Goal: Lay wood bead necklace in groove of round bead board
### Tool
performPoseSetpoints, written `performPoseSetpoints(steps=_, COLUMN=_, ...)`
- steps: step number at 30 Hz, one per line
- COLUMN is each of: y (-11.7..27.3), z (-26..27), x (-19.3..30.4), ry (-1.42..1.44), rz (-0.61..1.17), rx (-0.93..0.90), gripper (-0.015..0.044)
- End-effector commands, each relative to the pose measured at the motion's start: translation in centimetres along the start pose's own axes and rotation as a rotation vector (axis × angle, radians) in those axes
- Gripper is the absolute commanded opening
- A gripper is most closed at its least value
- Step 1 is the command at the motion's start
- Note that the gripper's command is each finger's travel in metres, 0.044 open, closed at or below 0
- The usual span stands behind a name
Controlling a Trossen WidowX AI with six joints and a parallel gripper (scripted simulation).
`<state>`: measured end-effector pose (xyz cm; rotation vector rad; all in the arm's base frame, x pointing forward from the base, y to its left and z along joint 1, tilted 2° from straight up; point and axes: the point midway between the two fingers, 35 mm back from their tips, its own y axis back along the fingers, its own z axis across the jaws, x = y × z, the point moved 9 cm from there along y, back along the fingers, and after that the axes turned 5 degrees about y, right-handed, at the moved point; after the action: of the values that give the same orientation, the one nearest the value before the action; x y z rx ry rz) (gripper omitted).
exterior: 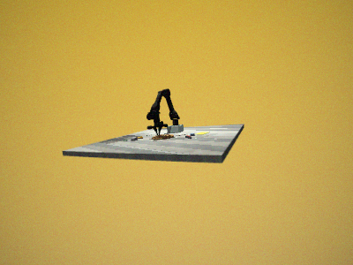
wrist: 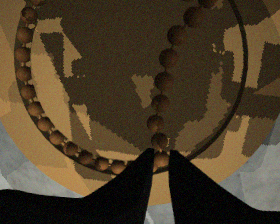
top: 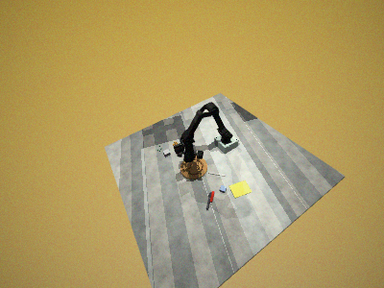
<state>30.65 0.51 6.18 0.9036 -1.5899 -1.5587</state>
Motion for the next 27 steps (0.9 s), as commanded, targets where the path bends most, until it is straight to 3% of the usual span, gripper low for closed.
performPoseSetpoints(steps=1, y=0.02, z=-0.01, x=0.00, ry=0.000, rz=0.000, rx=0.000, gripper=0.0000)
performPoseSetpoints(steps=27, y=0.50, z=-0.47, x=0.69, ry=0.005, rz=0.003, rx=-0.003, gripper=0.0000)
